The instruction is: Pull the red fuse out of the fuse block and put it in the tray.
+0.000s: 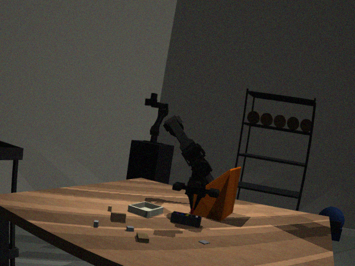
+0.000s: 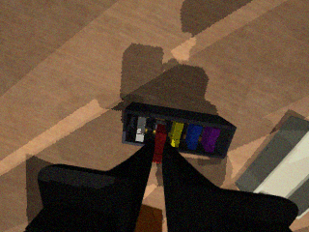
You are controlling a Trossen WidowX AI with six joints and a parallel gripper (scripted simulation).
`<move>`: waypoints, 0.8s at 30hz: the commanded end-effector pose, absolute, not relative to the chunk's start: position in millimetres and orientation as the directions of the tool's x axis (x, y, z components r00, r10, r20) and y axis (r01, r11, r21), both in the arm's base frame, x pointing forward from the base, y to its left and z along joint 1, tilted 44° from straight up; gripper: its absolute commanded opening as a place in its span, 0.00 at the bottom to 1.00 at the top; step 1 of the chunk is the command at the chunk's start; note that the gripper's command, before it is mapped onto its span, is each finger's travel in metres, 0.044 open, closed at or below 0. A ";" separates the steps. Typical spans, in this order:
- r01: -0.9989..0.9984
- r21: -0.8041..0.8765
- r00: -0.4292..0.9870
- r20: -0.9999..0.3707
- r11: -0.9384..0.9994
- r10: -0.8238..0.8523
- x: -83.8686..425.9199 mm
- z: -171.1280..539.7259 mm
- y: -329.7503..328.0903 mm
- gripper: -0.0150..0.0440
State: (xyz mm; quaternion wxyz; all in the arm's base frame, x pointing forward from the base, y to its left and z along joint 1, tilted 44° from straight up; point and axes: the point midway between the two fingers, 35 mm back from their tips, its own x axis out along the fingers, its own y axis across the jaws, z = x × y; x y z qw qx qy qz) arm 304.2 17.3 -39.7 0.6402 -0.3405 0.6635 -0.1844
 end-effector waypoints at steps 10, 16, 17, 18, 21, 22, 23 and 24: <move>-0.212 -0.679 0.051 -0.726 0.703 -0.686 303.7 -33.7 23.4 0.25; -0.212 -0.679 0.051 -0.726 0.703 -0.686 303.3 -26.9 29.9 0.25; -0.212 -0.679 0.051 -0.726 0.703 -0.686 303.2 -25.8 31.0 0.25; -0.212 -0.679 0.051 -0.726 0.703 -0.686 303.1 -24.7 32.1 0.25; -0.212 -0.679 0.051 -0.726 0.703 -0.686 302.8 -21.2 35.3 0.25; -0.212 -0.679 0.051 -0.726 0.703 -0.686 302.7 -20.3 36.2 0.25; -0.212 -0.679 0.051 -0.726 0.703 -0.686 302.6 -19.7 36.7 0.25; -0.212 -0.679 0.051 -0.726 0.703 -0.686 302.6 -19.5 36.9 0.25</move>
